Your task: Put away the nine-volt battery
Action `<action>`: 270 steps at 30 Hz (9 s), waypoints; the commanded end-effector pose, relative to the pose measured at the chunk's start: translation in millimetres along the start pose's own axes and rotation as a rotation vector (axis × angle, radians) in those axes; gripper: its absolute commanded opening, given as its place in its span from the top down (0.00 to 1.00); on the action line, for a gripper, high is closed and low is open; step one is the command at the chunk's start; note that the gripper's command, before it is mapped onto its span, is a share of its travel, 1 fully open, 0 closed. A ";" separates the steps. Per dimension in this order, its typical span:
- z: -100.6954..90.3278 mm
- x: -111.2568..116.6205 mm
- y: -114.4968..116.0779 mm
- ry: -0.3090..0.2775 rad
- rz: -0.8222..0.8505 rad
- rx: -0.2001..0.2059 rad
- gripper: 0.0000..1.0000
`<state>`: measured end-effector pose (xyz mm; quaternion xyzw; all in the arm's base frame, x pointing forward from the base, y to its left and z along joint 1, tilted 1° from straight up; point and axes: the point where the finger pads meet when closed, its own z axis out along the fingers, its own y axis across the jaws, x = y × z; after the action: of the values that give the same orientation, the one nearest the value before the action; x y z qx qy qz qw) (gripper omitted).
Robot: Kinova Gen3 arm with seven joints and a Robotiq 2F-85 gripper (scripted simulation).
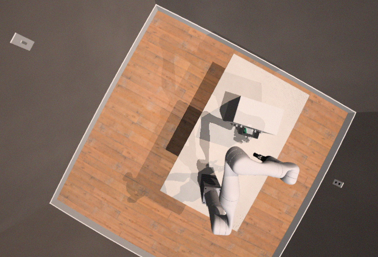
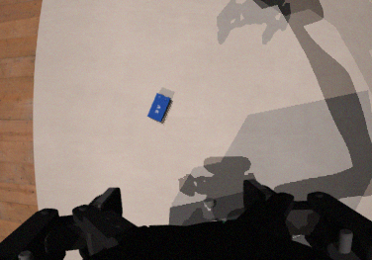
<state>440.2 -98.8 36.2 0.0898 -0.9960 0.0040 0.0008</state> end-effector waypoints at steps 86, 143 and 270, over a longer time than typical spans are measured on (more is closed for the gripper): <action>-6.9 5.5 -0.7 -0.006 -0.147 0.002 0.00; 52.0 28.3 -10.2 -0.004 -0.935 0.005 0.00; 183.6 79.5 -31.3 0.001 -2.696 0.008 0.58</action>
<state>366.8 -145.2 -147.6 0.9912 -0.1325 0.0024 0.0042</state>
